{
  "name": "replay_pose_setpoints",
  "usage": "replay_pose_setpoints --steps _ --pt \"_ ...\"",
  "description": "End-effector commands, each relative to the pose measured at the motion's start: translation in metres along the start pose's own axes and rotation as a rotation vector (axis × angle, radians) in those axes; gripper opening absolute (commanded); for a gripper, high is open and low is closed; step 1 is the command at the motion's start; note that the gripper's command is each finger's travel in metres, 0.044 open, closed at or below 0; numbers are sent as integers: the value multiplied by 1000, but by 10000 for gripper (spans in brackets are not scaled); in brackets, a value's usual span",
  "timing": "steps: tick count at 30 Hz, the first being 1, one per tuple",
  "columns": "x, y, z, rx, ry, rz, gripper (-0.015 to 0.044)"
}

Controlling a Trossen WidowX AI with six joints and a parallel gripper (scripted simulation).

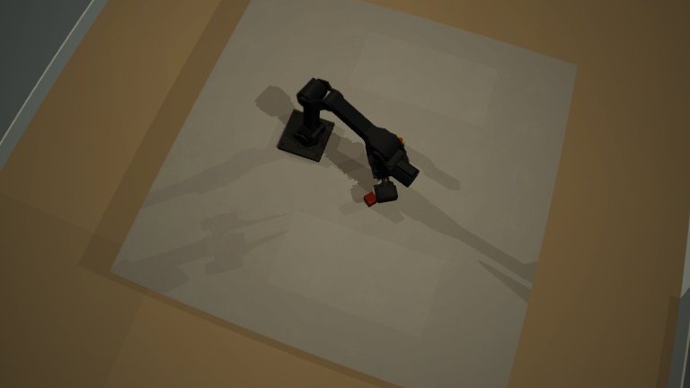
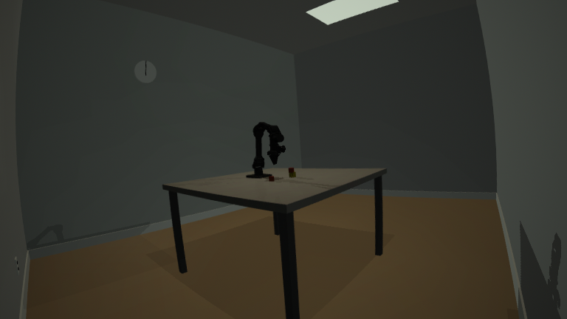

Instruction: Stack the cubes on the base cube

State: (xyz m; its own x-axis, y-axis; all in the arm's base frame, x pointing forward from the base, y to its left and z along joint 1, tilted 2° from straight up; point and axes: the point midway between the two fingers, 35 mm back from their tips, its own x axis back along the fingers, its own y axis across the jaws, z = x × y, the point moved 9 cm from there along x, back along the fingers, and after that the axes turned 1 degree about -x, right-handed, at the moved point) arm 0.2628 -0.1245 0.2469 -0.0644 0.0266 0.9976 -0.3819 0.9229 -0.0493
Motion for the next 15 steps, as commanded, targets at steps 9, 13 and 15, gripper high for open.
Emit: replay_pose_setpoints --steps 9,13,15 --pt "8 -22 29 386 -2 2 265" --pt "8 -22 29 386 -2 2 265" --pt "3 -23 29 386 -2 2 265"
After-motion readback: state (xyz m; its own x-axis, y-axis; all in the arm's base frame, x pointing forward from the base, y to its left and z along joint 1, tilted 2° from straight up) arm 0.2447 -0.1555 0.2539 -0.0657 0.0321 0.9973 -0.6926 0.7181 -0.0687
